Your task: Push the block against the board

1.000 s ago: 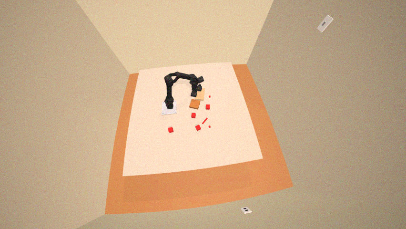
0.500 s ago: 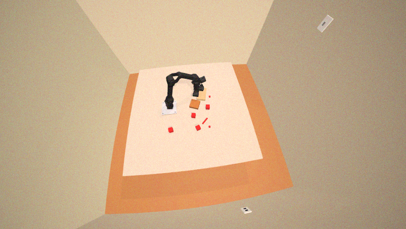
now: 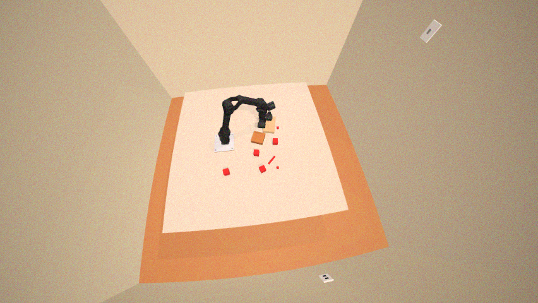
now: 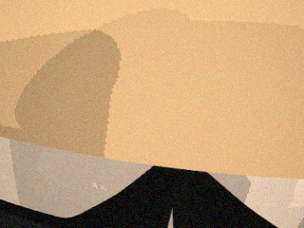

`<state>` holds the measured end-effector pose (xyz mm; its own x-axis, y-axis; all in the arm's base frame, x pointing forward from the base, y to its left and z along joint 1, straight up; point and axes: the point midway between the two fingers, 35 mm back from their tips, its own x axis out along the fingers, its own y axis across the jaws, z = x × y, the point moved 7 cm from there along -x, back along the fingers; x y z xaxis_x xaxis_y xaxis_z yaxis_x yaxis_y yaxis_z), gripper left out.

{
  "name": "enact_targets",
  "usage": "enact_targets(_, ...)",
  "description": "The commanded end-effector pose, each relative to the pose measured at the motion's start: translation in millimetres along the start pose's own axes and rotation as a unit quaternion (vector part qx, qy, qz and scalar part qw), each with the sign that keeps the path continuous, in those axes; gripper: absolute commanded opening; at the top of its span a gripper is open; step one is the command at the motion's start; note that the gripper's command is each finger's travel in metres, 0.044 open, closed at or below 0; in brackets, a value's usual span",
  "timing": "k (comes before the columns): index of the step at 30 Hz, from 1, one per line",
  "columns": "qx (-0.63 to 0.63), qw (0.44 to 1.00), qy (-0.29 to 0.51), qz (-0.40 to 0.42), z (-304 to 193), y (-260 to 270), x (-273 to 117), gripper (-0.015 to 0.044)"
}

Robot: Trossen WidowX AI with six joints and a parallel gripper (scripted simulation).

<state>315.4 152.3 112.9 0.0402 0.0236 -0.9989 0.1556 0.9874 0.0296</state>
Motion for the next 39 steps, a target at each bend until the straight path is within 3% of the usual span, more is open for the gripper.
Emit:
enact_targets(1, 0.000, 1.000, 0.002, -0.005, 2.5, -2.2, 3.7, 0.0000)
enact_targets(35, 0.001, 1.000, 0.005, -0.005, -43.8, 1.1, 4.1, 0.0000)
enact_targets(39, 0.000, 1.000, 0.005, -0.005, -37.4, 2.3, -38.7, 0.0000)
